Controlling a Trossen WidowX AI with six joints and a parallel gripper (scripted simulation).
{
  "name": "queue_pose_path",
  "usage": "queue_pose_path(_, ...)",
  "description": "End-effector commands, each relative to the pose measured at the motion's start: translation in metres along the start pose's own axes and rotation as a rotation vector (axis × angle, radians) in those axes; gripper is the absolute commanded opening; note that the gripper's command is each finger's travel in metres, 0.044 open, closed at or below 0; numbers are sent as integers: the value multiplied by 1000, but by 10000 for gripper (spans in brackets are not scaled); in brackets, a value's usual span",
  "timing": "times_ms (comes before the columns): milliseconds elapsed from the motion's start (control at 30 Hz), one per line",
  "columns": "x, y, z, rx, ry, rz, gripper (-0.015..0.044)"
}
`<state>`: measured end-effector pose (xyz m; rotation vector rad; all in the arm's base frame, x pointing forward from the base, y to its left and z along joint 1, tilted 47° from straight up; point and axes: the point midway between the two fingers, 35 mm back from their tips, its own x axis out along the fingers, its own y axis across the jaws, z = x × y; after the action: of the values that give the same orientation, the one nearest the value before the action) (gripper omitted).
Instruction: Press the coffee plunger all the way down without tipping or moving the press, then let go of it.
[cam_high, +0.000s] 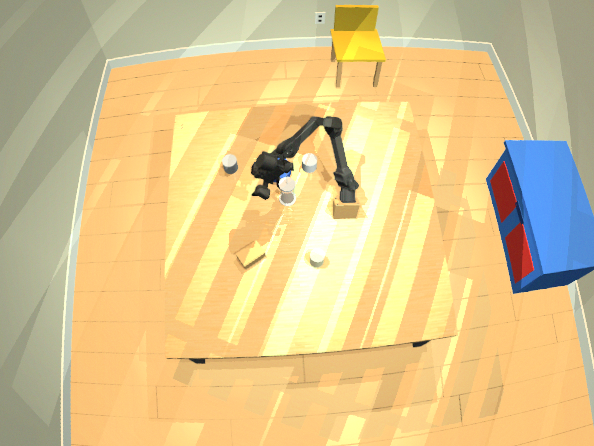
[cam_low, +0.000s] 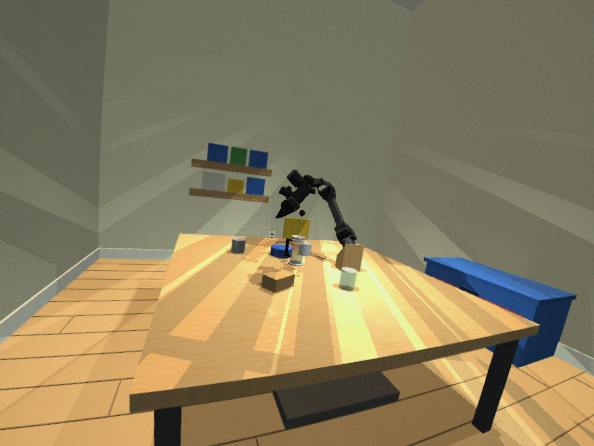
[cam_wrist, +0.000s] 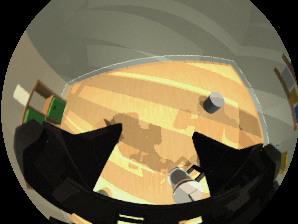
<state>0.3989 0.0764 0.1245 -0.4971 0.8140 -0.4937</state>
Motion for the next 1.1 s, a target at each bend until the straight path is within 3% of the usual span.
queue_pose_path(0, -41, 13, -6, -26, -39, 45, 440)
queue_pose_path(233, -113, -8, -45, -109, -108, -55, 440)
queue_pose_path(367, -168, -41, -61, -176, -281, -121, 440)
queue_pose_path(467, -187, -52, -63, -199, -361, -128, 440)
queue_pose_path(833, -142, -59, -99, -63, -365, -181, 440)
queue_pose_path(1067, -141, -60, -99, -59, -365, -183, 440)
